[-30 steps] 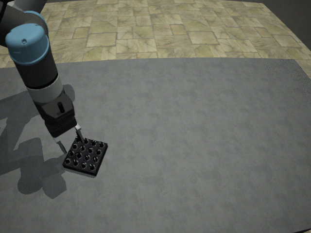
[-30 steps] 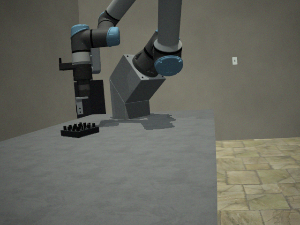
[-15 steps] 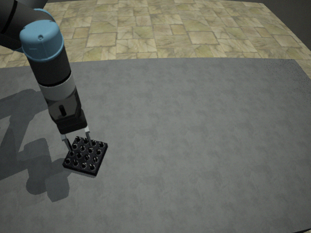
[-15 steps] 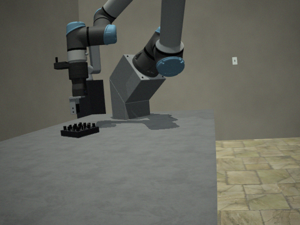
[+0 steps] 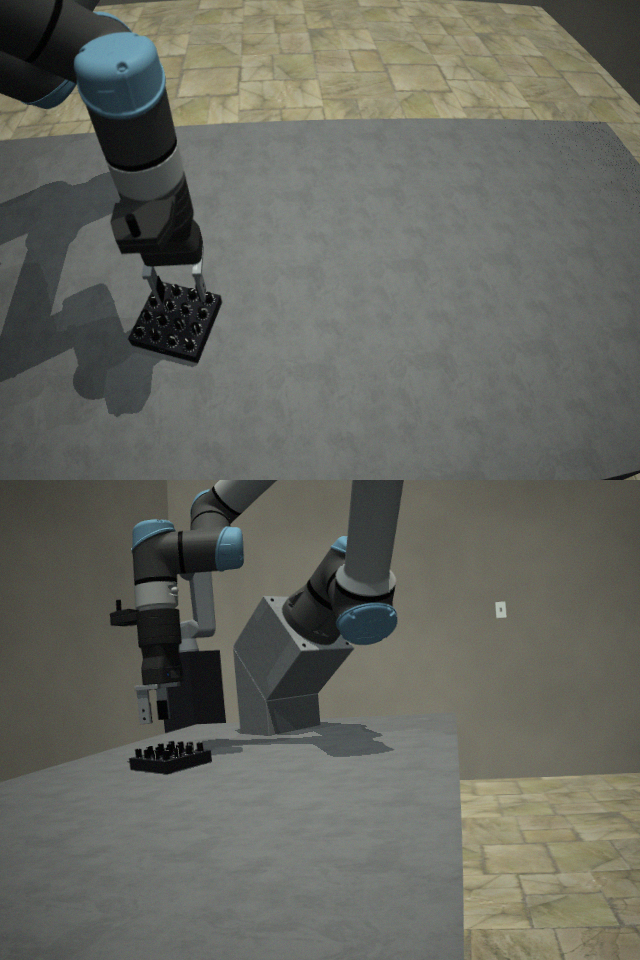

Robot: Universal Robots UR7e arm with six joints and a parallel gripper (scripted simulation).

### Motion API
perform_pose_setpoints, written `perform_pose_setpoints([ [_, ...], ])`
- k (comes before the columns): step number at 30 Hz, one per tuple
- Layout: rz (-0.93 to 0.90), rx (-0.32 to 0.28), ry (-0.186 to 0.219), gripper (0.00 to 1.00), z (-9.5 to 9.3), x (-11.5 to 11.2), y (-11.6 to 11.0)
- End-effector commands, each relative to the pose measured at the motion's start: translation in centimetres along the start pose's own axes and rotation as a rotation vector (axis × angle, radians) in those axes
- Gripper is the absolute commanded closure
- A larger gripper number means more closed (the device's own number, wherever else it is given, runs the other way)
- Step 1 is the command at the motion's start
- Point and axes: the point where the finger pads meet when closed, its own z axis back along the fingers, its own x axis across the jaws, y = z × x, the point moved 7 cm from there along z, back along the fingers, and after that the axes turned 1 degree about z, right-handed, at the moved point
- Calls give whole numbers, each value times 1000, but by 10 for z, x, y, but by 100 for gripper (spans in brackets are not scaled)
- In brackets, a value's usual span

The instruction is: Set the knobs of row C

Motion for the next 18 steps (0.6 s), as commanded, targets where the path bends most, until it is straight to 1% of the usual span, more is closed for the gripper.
perform_pose_setpoints([
  [1,-119,9,-3,0,2,-9,-3],
  [9,-234,7,-2,0,3,-18,-6],
  [18,-264,7,-3,0,3,-19,-7],
])
